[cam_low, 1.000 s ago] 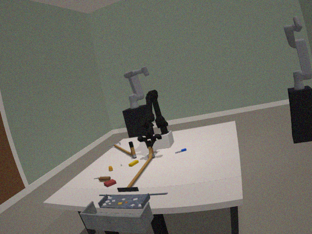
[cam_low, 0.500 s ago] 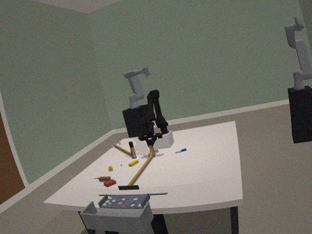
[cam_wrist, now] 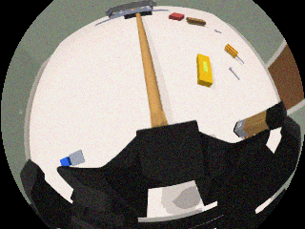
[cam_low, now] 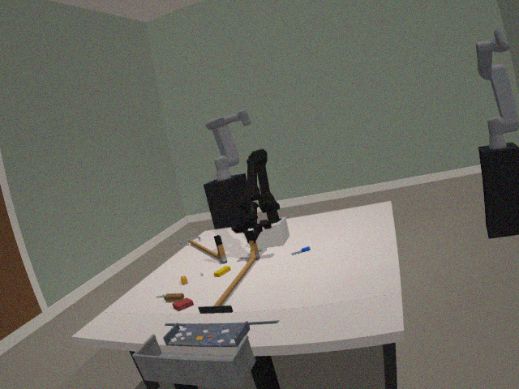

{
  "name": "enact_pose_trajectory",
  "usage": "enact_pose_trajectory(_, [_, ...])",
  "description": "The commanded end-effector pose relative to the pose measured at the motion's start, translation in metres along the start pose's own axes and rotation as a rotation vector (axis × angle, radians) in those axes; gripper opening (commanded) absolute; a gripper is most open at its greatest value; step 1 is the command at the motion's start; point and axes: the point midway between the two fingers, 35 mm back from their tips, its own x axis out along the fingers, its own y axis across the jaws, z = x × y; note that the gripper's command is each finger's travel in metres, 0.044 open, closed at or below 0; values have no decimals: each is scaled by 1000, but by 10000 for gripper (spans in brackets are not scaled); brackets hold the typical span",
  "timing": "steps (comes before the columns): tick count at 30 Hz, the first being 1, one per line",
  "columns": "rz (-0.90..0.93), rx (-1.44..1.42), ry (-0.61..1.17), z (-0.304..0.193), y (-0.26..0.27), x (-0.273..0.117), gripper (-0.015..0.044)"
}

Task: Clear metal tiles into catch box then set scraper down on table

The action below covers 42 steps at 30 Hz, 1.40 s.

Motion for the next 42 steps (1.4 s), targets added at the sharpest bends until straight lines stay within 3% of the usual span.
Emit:
enact_pose_trajectory(1, [-3, 4, -4, -2, 1, -2, 0])
enact_pose_trajectory(42, [-5, 6, -12, 46, -1, 27, 0])
